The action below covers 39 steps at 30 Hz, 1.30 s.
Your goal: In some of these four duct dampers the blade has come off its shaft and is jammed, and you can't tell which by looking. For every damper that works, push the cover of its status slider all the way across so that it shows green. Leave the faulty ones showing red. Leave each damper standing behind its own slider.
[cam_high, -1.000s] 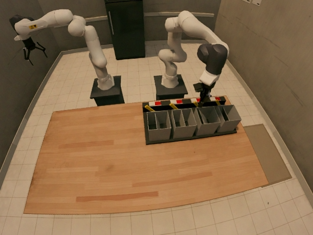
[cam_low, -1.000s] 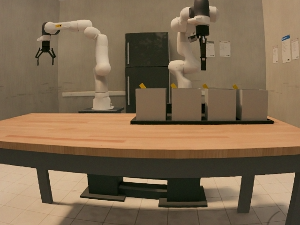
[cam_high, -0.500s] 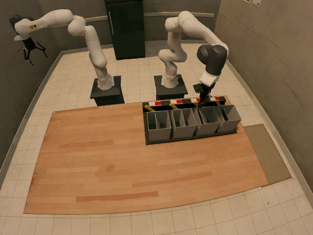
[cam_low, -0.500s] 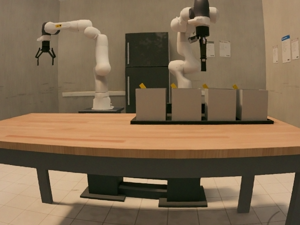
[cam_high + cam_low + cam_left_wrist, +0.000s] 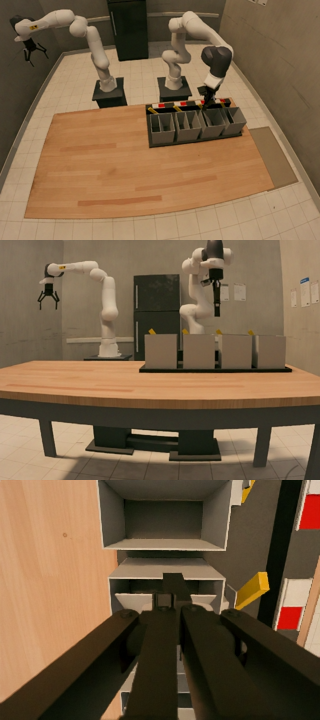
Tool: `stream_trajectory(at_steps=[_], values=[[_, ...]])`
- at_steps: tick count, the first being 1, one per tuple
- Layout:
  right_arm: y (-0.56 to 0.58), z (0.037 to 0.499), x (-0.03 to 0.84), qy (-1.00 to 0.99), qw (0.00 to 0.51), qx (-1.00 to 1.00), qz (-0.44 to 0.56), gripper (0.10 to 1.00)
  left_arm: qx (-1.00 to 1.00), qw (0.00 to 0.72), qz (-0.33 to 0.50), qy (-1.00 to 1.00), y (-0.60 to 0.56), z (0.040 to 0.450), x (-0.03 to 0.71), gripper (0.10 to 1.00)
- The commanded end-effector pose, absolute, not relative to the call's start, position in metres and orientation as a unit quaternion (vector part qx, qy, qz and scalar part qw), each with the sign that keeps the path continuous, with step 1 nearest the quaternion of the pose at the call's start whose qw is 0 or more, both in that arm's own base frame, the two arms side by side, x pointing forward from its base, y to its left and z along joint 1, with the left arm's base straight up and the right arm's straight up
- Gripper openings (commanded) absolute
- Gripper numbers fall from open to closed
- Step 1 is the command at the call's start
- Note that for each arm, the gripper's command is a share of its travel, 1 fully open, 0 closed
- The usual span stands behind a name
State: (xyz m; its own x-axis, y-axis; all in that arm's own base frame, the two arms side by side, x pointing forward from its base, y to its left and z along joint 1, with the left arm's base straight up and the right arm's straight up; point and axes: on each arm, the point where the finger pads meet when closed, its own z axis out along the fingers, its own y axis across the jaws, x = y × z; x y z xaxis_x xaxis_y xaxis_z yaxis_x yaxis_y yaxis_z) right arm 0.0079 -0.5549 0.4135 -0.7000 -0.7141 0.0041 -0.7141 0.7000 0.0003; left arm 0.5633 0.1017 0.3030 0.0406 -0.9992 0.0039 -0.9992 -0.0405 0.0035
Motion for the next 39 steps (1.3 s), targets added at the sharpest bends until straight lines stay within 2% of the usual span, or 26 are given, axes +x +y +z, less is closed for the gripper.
stream_trajectory(at_steps=[1, 12, 27, 39], values=[[-0.554, 0.413, 0.008, -0.921, 0.0, 0.39, 0.0, 1.0, 0.722, 0.0, 0.0, -0.692, 0.102, 0.303, 0.564, 0.099], [-0.554, 0.413, 0.008, -0.921, 0.0, 0.39, 0.0, 1.0, 0.722, 0.0, 0.0, -0.692, 0.1, 0.303, 0.519, 0.099], [-0.554, 0.413, 0.008, -0.921, 0.0, 0.39, 0.0, 1.0, 0.722, -0.001, 0.0, -0.692, 0.093, 0.303, 0.352, 0.099], [-0.554, 0.413, 0.008, -0.921, 0.0, 0.39, 0.0, 1.0, 0.722, 0.0, 0.0, -0.692, 0.092, 0.303, 0.33, 0.099]])
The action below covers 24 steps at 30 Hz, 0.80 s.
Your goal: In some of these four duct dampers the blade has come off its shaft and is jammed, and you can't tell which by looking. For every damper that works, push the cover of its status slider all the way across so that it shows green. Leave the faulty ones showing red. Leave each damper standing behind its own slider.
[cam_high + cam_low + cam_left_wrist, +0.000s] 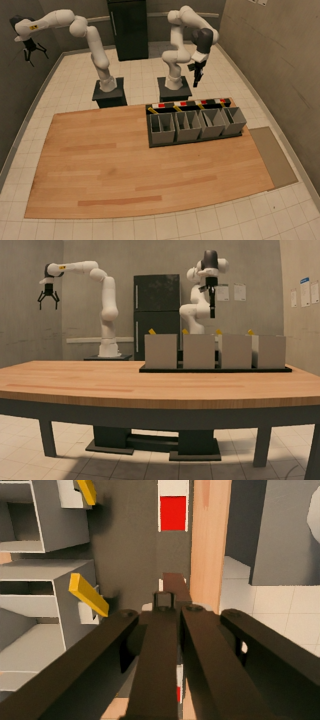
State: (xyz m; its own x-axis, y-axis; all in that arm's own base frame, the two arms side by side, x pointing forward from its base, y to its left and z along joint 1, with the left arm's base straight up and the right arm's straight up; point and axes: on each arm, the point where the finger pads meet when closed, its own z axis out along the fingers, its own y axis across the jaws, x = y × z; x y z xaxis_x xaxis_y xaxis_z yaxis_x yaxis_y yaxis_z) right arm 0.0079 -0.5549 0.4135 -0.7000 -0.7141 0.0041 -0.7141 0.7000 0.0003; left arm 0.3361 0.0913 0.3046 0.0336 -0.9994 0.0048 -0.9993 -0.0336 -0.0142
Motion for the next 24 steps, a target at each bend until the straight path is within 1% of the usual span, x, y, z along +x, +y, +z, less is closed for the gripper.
stream_trajectory(at_steps=[1, 11, 24], values=[[-0.554, 0.413, 0.008, -0.921, 0.0, 0.39, 0.0, 1.0, -0.722, 0.0, 0.0, 0.692, 0.092, 0.303, 0.33, 0.099], [-0.554, 0.413, 0.008, -0.921, 0.0, 0.39, 0.0, 1.0, -0.722, 0.0, 0.0, 0.692, 0.092, 0.299, 0.33, 0.099], [-0.554, 0.413, 0.008, -0.921, 0.0, 0.39, 0.0, 1.0, -0.722, 0.0, 0.0, 0.692, 0.092, 0.279, 0.33, 0.099]])
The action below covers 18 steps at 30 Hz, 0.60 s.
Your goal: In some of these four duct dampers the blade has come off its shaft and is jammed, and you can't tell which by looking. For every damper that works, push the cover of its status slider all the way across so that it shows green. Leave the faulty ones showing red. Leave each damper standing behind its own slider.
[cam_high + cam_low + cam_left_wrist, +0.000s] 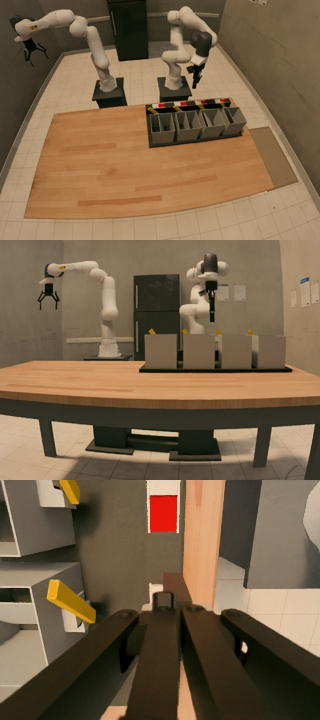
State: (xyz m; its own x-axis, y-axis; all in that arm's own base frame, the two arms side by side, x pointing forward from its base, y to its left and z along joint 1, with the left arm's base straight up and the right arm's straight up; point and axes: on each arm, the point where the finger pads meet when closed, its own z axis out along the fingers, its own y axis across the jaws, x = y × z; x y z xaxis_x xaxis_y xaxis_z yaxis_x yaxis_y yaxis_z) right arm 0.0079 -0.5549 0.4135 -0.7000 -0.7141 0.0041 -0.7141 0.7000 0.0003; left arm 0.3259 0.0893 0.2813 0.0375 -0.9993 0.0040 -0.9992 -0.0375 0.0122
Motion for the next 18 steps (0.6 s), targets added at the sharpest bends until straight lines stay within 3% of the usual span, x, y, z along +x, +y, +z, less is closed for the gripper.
stream_trajectory(at_steps=[1, 18], values=[[-0.554, 0.413, 0.008, -0.921, 0.0, 0.39, 0.0, 1.0, 0.722, 0.0, 0.0, -0.692, 0.092, 0.277, 0.33, 0.099], [-0.554, 0.413, 0.008, -0.921, 0.0, 0.39, 0.0, 1.0, 0.722, 0.0, 0.0, -0.692, 0.092, 0.227, 0.33, 0.099]])
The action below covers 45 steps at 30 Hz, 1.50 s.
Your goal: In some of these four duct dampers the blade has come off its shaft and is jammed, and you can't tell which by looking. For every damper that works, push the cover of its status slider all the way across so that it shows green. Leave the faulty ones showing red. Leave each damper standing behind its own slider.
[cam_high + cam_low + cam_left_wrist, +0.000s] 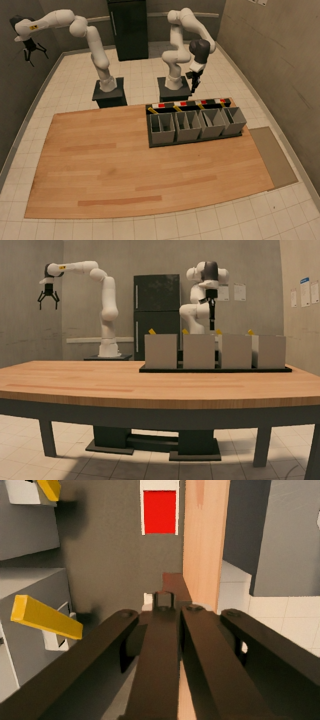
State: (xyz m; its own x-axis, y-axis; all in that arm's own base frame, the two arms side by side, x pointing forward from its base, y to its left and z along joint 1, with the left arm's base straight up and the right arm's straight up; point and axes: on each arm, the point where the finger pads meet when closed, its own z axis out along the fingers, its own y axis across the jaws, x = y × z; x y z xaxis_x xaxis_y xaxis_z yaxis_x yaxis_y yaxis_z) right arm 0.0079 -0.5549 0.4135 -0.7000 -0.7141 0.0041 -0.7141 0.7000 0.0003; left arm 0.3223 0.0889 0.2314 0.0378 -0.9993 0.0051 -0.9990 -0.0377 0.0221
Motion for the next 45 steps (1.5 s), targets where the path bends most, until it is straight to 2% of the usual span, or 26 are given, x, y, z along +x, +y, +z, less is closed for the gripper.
stream_trajectory(at_steps=[1, 14, 37, 45], values=[[-0.554, 0.413, 0.008, -0.921, 0.0, 0.39, 0.0, 1.0, 0.722, 0.0, 0.0, -0.692, 0.092, 0.224, 0.33, 0.099], [-0.554, 0.413, 0.008, -0.921, 0.0, 0.39, 0.0, 1.0, 0.722, 0.0, 0.0, -0.692, 0.092, 0.195, 0.33, 0.099], [-0.554, 0.413, 0.008, -0.921, 0.0, 0.39, 0.0, 1.0, 0.722, 0.0, 0.0, -0.692, 0.092, 0.191, 0.33, 0.099], [-0.554, 0.413, 0.008, -0.921, 0.0, 0.39, 0.0, 1.0, 0.722, 0.0, 0.0, -0.692, 0.115, 0.15, 0.328, 0.099]])
